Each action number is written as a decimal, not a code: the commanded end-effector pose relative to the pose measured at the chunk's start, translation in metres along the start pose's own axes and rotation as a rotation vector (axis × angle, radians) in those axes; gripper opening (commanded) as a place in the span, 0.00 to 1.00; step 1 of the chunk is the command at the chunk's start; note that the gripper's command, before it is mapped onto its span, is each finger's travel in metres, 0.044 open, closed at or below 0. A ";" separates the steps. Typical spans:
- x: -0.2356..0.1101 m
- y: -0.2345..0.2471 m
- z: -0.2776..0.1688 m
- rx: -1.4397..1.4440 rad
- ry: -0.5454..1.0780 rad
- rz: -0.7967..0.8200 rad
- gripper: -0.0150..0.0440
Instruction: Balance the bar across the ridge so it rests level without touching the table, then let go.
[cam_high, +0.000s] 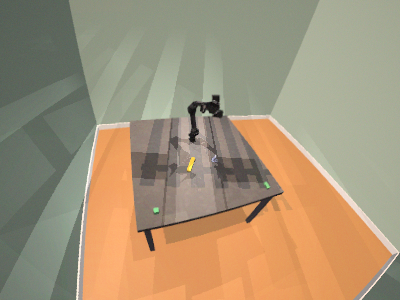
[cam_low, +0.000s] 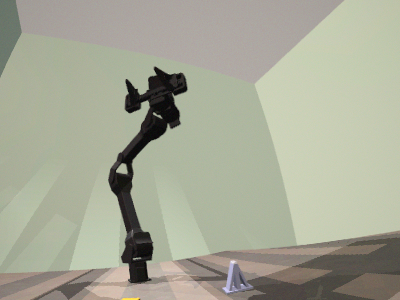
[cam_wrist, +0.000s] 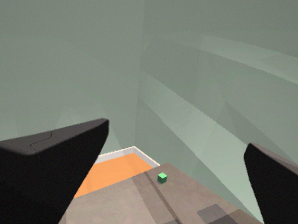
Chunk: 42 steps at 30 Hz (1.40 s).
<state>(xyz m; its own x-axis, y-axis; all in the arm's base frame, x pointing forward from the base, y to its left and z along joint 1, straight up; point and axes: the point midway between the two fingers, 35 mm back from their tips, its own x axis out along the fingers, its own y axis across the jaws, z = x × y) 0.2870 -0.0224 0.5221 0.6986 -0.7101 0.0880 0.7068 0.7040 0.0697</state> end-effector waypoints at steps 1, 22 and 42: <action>0.001 0.001 -0.001 -0.004 0.001 0.002 0.89; 0.082 0.048 -0.166 -0.401 0.403 0.192 0.79; 0.083 -0.018 -0.350 -0.407 1.200 0.230 0.79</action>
<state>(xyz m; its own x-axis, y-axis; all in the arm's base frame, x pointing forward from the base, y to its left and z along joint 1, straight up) 0.3859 -0.0938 0.2088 0.4219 -0.3621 -0.8312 0.3756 0.9042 -0.2032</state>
